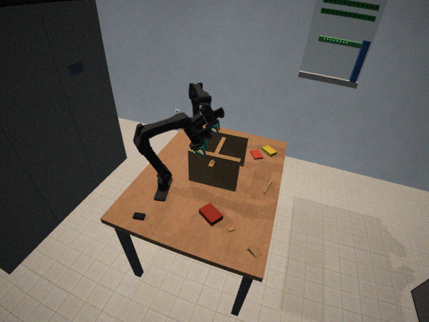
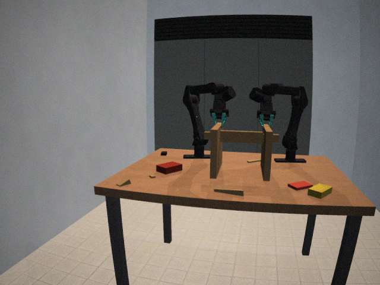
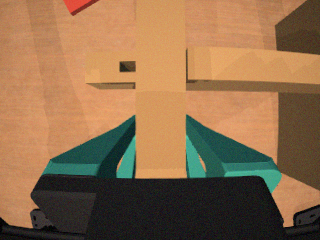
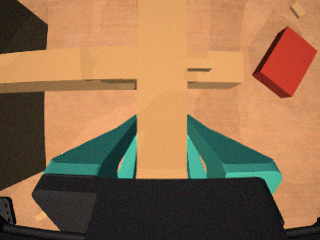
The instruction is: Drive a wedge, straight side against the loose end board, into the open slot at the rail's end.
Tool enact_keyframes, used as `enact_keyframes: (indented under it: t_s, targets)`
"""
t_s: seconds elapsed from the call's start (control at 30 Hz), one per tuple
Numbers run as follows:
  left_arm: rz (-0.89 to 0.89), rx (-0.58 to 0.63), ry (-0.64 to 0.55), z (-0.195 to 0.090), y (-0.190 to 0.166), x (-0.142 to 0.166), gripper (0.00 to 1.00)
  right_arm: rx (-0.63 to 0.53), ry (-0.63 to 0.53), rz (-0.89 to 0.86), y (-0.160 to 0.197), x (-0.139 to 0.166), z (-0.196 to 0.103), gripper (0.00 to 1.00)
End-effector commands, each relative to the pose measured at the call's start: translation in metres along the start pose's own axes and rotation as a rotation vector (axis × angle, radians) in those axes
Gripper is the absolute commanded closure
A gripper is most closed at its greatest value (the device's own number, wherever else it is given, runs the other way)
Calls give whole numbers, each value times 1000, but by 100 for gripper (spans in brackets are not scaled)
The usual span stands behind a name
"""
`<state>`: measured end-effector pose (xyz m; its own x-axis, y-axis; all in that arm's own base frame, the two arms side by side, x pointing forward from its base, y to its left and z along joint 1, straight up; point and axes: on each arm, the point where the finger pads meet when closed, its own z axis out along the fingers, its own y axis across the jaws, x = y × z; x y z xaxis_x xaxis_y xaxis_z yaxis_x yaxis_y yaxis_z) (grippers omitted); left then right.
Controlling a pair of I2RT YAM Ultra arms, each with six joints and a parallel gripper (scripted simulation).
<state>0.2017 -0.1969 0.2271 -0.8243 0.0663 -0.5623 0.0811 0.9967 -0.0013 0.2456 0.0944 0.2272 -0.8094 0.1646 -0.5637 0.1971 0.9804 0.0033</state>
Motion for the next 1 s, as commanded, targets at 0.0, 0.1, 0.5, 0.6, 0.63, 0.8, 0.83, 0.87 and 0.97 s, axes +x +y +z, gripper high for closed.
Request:
enact_keyframes:
  t_s: [0.0,0.1,0.5,0.6,0.63,0.8,0.83,0.87,0.97]
  targets:
    - [-37,50,-63,-15,-2,-16,100,-102,-38,26,28,-16,-8,100]
    - [-37,50,-63,-15,-2,-16,100,-145,-41,28,38,-18,-10,100]
    - [-35,47,-60,-14,-3,-16,54,-25,-56,31,7,-14,-9,100]
    - [-37,50,-63,-15,-2,-16,54,-36,-68,35,6,-17,-14,100]
    - [-37,50,-63,-15,-2,-16,54,-37,-68,34,7,-17,-14,100]
    - [-37,50,-63,-15,-2,-16,54,-37,-68,34,7,-17,-14,100]
    - [-37,50,-63,-15,-2,-16,54,-37,-68,34,7,-17,-14,100]
    - [-37,50,-63,-15,-2,-16,54,-37,-68,34,7,-17,-14,100]
    - [-26,35,-51,-19,2,-15,54,-37,-68,34,7,-17,-14,100]
